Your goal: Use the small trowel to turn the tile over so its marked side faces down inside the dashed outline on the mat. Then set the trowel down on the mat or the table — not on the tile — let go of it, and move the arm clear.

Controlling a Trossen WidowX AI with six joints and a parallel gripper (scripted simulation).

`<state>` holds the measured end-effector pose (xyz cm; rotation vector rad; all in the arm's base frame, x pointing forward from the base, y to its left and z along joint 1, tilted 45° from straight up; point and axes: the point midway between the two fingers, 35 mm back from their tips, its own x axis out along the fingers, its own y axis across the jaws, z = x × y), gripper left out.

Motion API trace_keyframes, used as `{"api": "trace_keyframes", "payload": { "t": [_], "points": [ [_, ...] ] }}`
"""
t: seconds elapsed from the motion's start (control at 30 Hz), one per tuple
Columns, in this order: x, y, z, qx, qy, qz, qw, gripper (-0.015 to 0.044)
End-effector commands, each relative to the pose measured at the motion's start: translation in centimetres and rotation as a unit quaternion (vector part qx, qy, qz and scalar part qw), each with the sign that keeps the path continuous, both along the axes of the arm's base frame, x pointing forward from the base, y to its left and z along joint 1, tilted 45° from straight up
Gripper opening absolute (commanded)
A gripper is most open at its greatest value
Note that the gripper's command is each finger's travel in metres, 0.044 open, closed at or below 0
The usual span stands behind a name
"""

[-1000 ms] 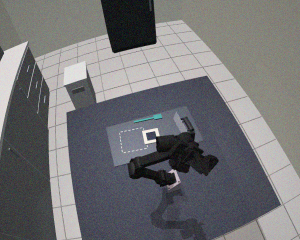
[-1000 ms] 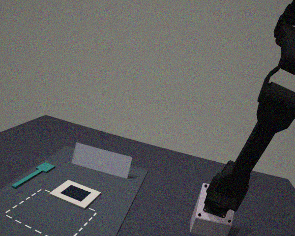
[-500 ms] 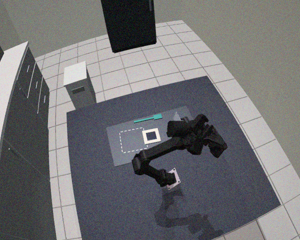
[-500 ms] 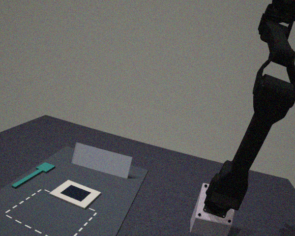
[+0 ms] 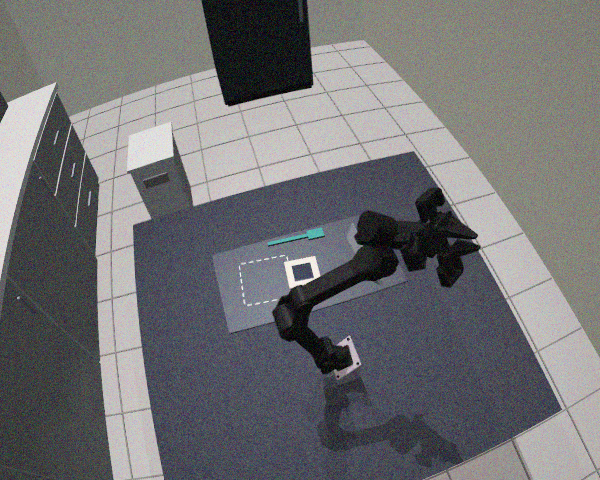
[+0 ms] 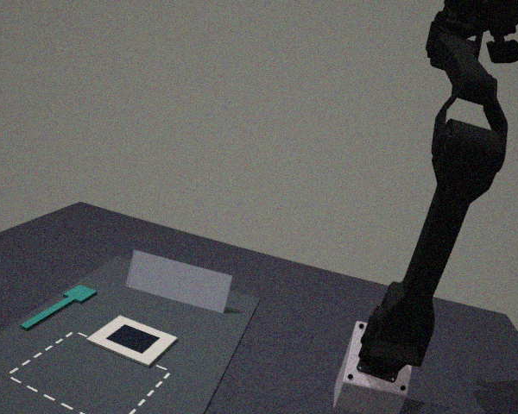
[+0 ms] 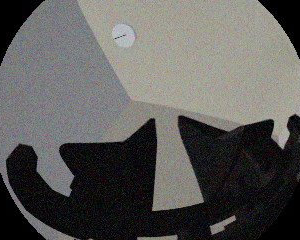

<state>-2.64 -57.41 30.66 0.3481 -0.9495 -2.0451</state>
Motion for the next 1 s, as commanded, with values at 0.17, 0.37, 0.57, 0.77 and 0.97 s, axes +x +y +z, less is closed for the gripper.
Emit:
{"api": "trace_keyframes", "payload": {
  "t": [0.17,0.37,0.57,0.77,0.97],
  "points": [
    [5.1,-2.5,-5.1,0.122,0.07,0.079,0.987,0.01],
    [8.4,-3.3,-8.5,0.194,0.115,0.132,0.965,0.01],
    [11.5,-3.7,-11.9,0.262,0.164,0.184,0.933,0.01],
    [14.5,-3.7,-15.4,0.324,0.211,0.238,0.891,0.01],
    [17.5,-3.1,-18.9,0.379,0.256,0.292,0.84,0.01]
  ]
}}
